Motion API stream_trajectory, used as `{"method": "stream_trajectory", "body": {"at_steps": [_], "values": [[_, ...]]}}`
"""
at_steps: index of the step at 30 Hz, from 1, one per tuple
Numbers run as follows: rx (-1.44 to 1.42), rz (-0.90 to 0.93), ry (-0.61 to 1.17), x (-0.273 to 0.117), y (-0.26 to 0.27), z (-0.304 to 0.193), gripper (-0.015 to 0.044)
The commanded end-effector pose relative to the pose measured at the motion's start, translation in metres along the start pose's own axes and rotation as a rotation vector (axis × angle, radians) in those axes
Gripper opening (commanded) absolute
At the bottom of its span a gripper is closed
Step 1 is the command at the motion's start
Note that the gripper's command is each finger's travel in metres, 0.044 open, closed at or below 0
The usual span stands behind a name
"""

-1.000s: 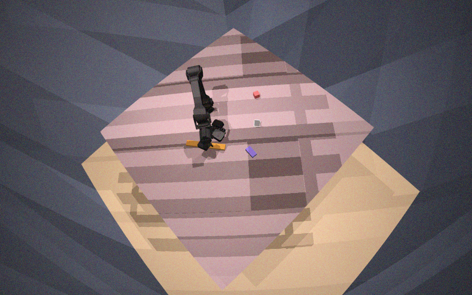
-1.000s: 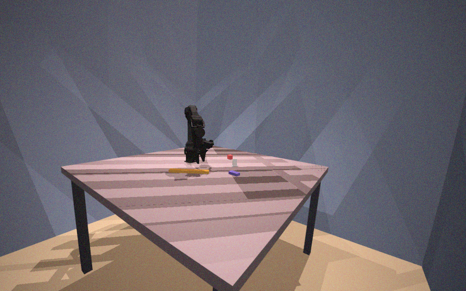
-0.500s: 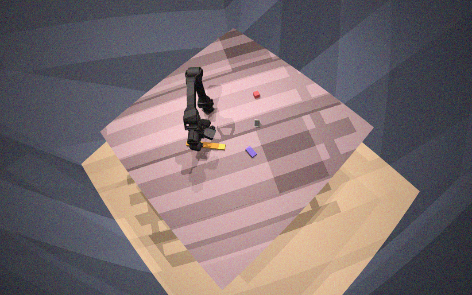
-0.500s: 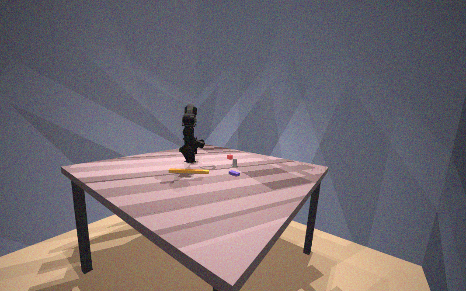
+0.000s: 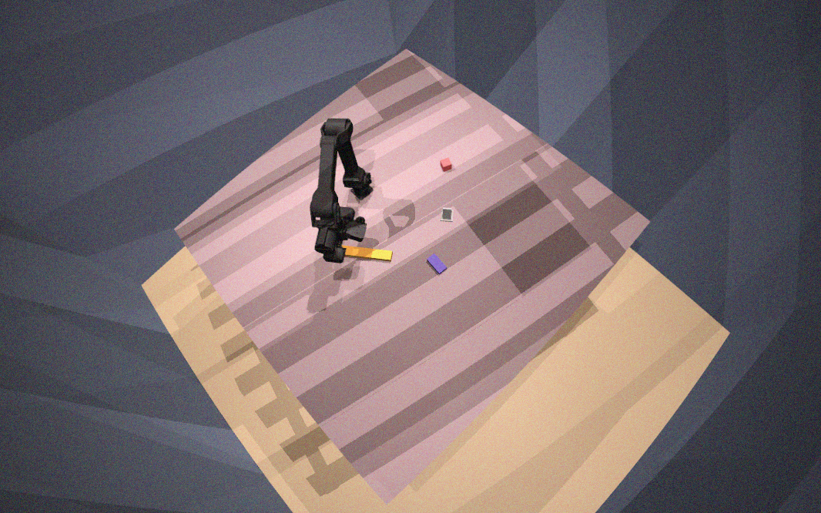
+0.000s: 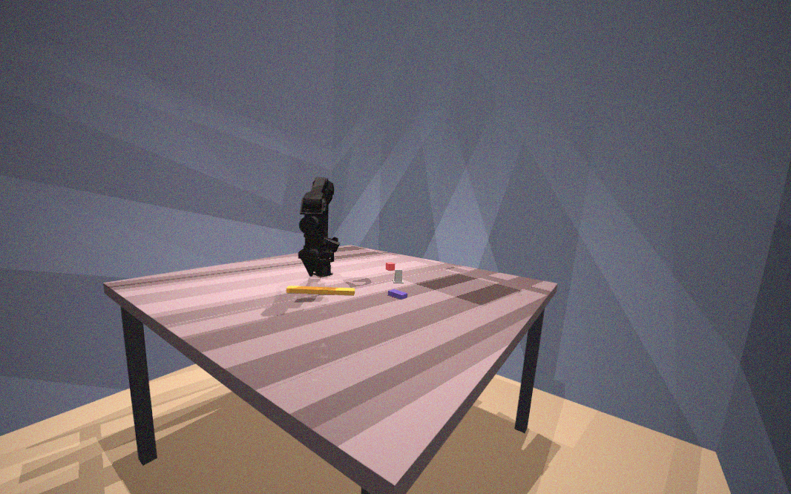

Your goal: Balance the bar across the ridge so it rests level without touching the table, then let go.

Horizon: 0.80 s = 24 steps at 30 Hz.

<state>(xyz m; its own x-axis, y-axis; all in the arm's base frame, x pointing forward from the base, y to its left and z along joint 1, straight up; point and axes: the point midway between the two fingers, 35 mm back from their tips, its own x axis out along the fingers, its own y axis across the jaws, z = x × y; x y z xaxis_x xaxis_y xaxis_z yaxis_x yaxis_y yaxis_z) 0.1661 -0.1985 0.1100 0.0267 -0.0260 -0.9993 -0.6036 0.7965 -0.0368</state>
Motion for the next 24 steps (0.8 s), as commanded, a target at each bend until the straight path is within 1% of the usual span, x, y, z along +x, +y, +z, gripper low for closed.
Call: {"method": "stream_trajectory", "body": {"at_steps": [1,4,12,24], "values": [[-0.006,0.013,0.005,0.021,0.002,-0.001,0.0315],[-0.006,0.013,0.005,0.037,0.003,-0.001,0.0315],[-0.006,0.013,0.005,0.041,0.003,-0.001,0.0315],[-0.006,0.013,0.005,0.06,0.003,-0.002,0.0315]]}}
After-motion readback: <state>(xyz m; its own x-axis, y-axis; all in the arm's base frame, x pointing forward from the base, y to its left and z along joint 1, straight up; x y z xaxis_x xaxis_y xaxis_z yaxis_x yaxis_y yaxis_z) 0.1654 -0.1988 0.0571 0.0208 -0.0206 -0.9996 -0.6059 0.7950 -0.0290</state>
